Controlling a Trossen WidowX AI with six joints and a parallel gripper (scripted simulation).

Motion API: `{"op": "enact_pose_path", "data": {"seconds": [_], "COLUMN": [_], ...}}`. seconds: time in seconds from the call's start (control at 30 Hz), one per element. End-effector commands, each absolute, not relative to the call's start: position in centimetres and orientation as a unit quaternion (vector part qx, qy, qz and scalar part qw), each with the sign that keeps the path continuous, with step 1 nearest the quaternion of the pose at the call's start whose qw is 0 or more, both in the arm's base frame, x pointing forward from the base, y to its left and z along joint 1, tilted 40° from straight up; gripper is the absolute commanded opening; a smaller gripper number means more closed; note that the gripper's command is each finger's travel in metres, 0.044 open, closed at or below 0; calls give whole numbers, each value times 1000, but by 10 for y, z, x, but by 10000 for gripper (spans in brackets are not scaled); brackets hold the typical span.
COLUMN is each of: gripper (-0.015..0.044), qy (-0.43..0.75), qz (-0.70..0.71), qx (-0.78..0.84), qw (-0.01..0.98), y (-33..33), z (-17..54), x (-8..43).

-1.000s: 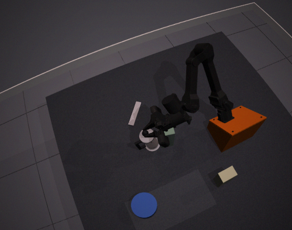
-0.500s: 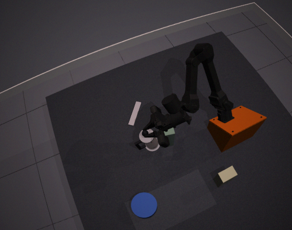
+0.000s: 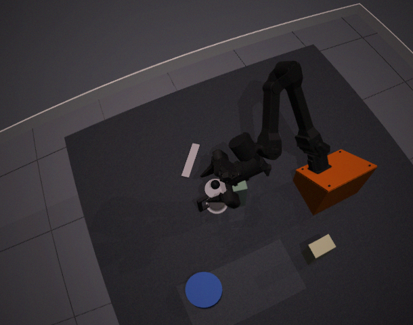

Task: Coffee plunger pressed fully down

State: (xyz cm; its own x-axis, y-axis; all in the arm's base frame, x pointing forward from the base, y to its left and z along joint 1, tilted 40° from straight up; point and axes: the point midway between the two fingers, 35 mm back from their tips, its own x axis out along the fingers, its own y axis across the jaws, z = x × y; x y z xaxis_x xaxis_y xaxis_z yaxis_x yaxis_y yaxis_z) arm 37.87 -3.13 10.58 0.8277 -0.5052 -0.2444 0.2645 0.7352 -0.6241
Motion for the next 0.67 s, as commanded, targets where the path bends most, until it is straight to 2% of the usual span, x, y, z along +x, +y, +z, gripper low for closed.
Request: {"op": "enact_pose_path", "data": {"seconds": [0.0,0.23,0.63], "gripper": [440,440,440], "qy": [205,211,211], "qz": [-211,-213,-213], "qx": [-294,-295,-296], "qw": [909,907,907], "y": [-24,19,20], "z": [113,164,163], "x": [377,348,347]}}
